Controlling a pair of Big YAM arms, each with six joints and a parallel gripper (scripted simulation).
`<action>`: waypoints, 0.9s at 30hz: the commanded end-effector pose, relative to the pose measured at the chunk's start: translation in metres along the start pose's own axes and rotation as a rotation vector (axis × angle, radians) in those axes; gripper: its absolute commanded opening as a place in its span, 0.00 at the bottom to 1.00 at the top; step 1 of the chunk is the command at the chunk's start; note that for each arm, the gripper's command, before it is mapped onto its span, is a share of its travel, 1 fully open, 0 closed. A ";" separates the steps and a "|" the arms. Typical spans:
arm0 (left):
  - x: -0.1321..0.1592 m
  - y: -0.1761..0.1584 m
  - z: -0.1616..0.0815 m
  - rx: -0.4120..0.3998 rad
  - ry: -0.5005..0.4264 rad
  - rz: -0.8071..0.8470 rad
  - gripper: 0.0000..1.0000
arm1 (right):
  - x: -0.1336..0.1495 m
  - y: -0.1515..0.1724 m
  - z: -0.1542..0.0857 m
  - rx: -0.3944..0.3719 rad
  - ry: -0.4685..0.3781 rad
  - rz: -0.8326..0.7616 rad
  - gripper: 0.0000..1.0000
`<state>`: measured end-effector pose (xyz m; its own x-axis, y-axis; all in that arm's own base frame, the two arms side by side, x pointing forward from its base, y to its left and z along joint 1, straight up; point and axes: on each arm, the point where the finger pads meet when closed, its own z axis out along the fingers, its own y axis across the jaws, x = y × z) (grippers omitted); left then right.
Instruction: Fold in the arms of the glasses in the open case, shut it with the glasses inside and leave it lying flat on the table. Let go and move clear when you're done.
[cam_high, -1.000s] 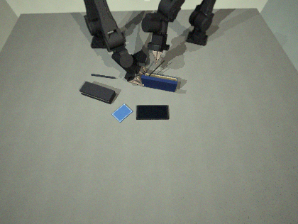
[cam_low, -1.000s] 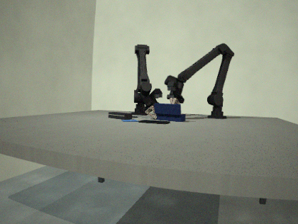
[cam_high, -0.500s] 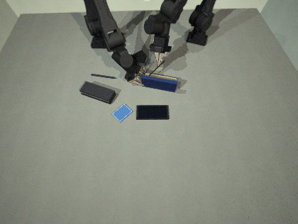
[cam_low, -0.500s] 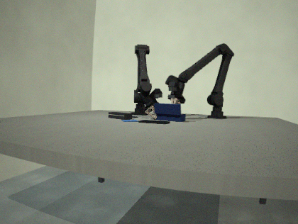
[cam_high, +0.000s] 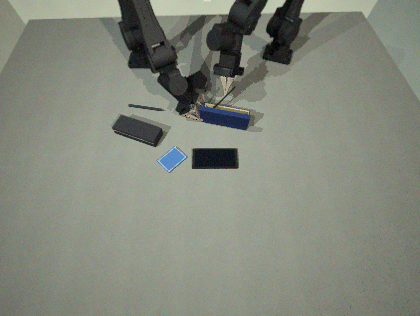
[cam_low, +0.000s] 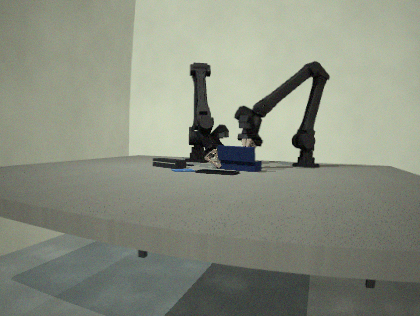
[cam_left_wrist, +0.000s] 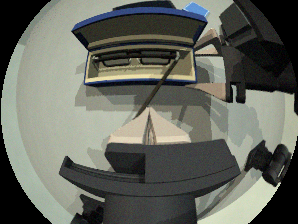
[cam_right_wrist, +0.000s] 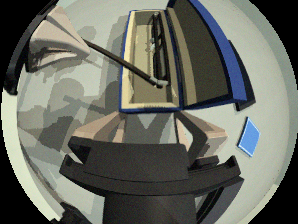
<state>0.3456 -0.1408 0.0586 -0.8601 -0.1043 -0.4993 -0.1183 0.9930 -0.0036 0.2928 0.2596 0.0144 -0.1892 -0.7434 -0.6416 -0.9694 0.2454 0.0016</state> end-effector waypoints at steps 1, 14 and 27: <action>-0.011 -0.001 -0.002 0.012 -0.021 0.004 0.00 | -0.036 -0.029 -0.008 0.058 -0.067 -0.029 0.57; -0.005 0.015 0.012 -0.004 -0.001 0.011 0.00 | -0.034 -0.028 -0.008 0.055 -0.065 -0.034 0.57; -0.010 0.023 0.017 -0.003 -0.003 0.009 0.00 | -0.034 -0.028 -0.008 0.055 -0.065 -0.034 0.57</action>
<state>0.3550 -0.1225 0.0559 -0.8601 -0.1026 -0.4997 -0.1147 0.9934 -0.0064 0.2932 0.2598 0.0146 -0.1896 -0.7430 -0.6419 -0.9692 0.2462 0.0013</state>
